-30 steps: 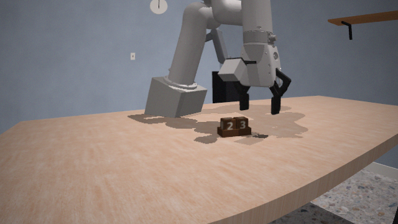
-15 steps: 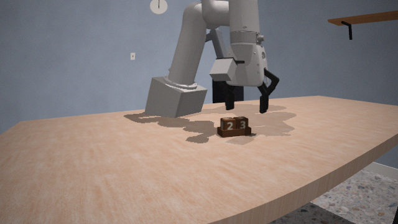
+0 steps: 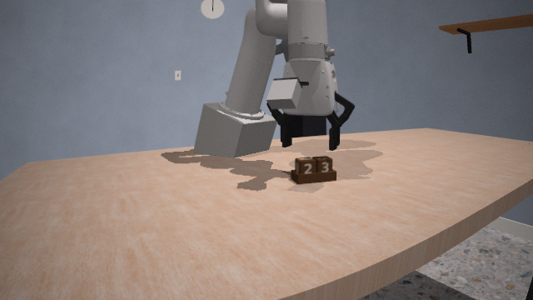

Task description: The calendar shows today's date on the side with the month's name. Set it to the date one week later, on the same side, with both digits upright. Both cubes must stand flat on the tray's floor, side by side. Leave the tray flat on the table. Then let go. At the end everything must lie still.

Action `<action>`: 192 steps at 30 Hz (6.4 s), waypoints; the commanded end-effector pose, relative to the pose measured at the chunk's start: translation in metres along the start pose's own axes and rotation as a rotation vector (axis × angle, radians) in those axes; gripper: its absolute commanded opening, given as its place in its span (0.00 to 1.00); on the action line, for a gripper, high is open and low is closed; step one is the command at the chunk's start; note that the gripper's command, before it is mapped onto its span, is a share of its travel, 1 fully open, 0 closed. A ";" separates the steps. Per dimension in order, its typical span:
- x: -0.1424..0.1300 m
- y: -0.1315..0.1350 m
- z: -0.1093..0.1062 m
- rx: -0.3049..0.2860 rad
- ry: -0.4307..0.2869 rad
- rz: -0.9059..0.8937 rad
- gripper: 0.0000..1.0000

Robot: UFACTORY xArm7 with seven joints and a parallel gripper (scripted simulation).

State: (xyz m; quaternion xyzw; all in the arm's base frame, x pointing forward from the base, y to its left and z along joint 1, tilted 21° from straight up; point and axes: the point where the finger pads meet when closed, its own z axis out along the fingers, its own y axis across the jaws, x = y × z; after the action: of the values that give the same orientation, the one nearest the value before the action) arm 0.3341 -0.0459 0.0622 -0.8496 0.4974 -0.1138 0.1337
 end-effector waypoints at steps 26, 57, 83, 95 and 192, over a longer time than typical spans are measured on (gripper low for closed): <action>0.002 0.075 -0.001 0.011 -0.002 -0.286 1.00; 0.002 0.105 0.011 0.012 -0.001 -0.415 1.00; 0.002 0.105 0.033 0.011 -0.001 -0.415 1.00; 0.002 0.105 0.034 0.011 -0.001 -0.415 1.00; 0.002 0.105 0.021 0.011 -0.001 -0.415 1.00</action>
State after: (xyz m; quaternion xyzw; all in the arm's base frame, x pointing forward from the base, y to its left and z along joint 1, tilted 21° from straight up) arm 0.2590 -0.0937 0.0000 -0.9328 0.3109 -0.1436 0.1118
